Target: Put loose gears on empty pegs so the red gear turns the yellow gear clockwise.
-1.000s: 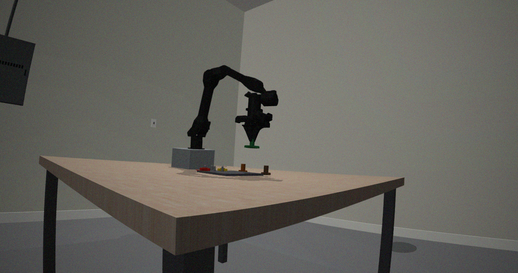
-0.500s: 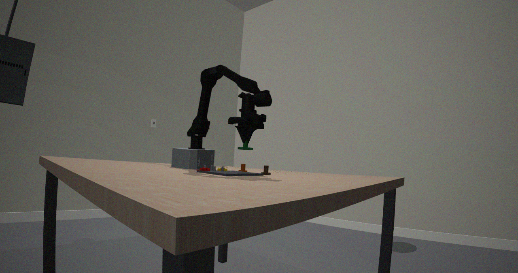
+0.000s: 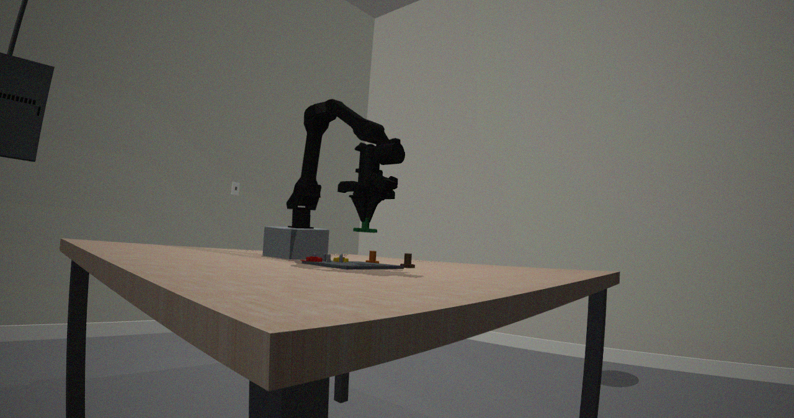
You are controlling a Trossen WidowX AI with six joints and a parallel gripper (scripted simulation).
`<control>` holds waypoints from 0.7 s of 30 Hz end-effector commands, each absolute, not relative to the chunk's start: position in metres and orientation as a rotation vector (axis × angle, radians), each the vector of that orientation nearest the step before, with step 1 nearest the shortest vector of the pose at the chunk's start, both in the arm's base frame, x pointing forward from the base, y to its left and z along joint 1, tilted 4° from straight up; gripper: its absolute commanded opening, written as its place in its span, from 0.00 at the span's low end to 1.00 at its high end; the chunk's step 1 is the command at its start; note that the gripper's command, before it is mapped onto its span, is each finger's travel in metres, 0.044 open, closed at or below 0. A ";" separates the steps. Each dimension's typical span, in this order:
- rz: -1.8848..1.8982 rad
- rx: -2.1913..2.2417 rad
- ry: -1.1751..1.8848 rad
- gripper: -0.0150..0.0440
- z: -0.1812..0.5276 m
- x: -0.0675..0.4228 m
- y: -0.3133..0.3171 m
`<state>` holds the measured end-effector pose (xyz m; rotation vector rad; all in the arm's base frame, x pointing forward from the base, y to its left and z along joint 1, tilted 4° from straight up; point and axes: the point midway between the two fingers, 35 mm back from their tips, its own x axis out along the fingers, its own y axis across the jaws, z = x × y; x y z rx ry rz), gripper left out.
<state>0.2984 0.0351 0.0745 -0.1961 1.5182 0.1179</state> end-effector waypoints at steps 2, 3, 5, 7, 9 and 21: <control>0.125 -0.198 1.513 0.25 0.073 0.296 0.025; 0.125 -0.198 1.513 0.25 0.072 0.295 0.023; 0.125 -0.199 1.513 0.25 0.071 0.294 0.018; 0.124 -0.199 1.512 0.25 0.069 0.293 0.014; 0.124 -0.200 1.512 0.25 0.068 0.292 0.009; 0.119 -0.205 1.509 0.25 0.060 0.282 -0.017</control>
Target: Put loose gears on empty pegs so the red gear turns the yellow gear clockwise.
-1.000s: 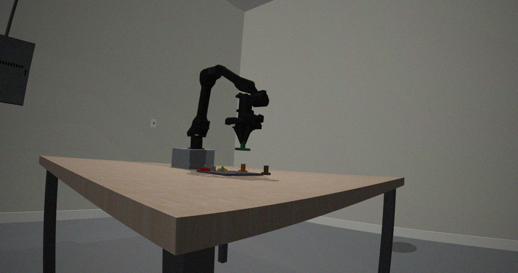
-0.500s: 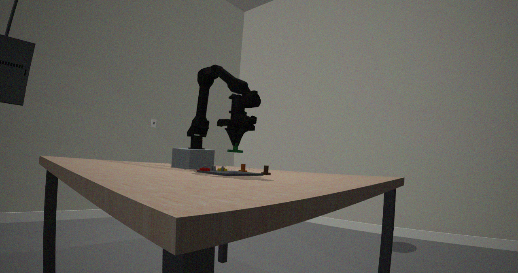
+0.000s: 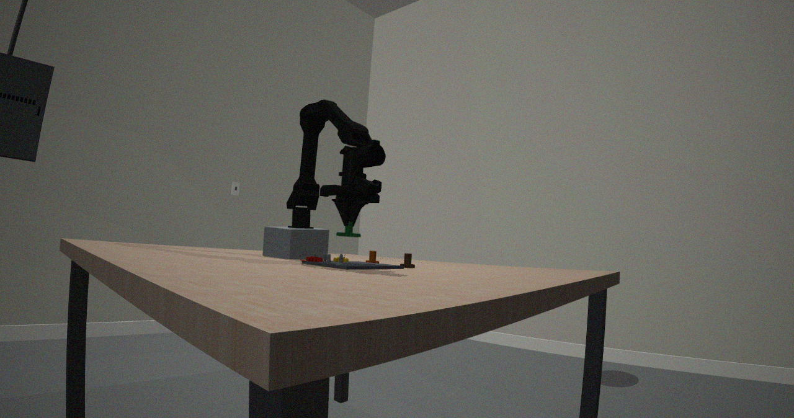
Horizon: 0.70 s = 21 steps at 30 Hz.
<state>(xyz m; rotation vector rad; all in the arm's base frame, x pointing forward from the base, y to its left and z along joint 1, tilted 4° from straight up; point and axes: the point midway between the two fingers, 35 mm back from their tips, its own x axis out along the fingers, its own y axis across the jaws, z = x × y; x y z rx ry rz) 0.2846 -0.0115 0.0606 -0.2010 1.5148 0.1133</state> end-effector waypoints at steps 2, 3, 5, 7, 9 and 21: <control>0.118 -0.206 1.509 0.25 0.058 0.281 -0.021; 0.118 -0.206 1.508 0.25 0.058 0.280 -0.023; 0.117 -0.207 1.508 0.25 0.056 0.278 -0.027; 0.116 -0.208 1.508 0.25 0.055 0.276 -0.031; 0.115 -0.209 1.508 0.25 0.053 0.274 -0.035; 0.109 -0.215 1.506 0.25 0.045 0.260 -0.058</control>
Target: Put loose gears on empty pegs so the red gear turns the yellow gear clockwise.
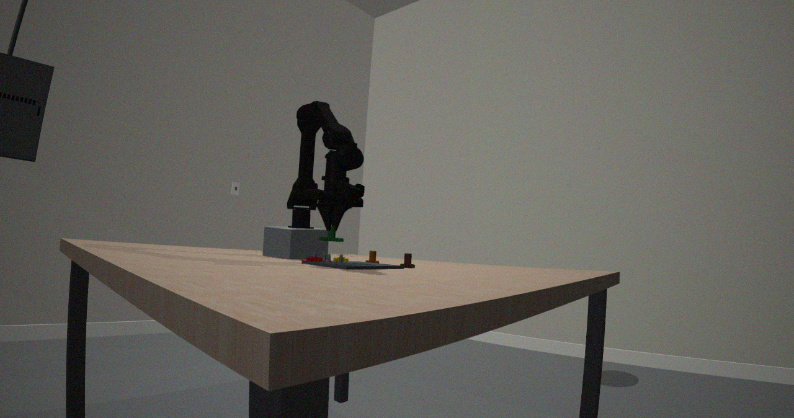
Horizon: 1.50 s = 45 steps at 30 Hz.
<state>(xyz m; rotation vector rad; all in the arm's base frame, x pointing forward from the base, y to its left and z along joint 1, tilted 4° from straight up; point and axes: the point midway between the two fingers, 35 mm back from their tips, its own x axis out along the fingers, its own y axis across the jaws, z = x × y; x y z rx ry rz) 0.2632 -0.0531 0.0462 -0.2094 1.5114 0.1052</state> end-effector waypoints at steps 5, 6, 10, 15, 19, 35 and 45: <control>0.107 -0.217 1.506 0.25 0.042 0.255 -0.066; 0.107 -0.217 1.506 0.25 0.042 0.254 -0.066; 0.107 -0.217 1.506 0.25 0.042 0.254 -0.066; 0.107 -0.217 1.506 0.25 0.042 0.254 -0.066; 0.107 -0.217 1.506 0.25 0.042 0.254 -0.066; 0.156 -0.270 1.504 0.25 0.036 0.255 -0.066; 0.206 -0.323 1.501 0.25 0.020 0.255 -0.068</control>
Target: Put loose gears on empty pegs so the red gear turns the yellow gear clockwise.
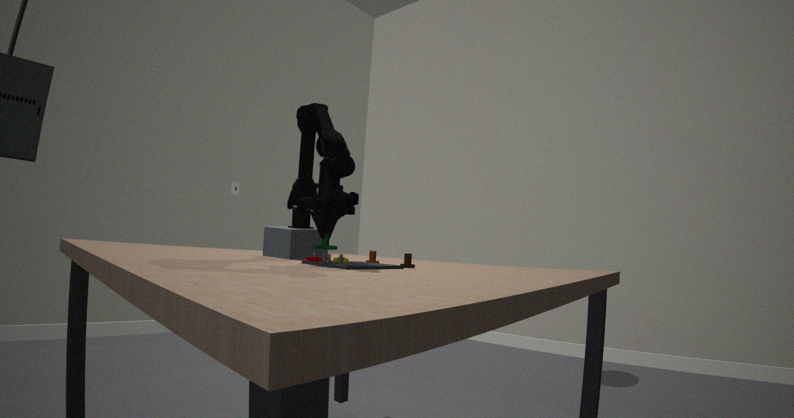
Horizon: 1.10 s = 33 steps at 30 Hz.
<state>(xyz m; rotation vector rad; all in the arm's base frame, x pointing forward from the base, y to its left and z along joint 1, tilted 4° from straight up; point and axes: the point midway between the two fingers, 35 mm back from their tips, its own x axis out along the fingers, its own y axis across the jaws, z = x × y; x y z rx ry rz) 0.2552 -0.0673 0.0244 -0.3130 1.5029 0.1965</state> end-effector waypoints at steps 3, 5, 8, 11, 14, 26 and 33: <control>0.192 -0.309 1.502 0.25 0.016 0.256 -0.068; 0.177 -0.292 1.503 0.25 0.013 0.256 -0.068; 0.145 -0.258 1.505 0.25 0.009 0.257 -0.068; 0.107 -0.218 1.506 0.25 0.004 0.257 -0.068; 0.069 -0.178 1.507 0.25 -0.001 0.257 -0.068; 0.015 -0.120 1.507 0.25 -0.002 0.257 -0.069; 0.107 -0.218 1.506 0.25 -0.005 0.257 -0.068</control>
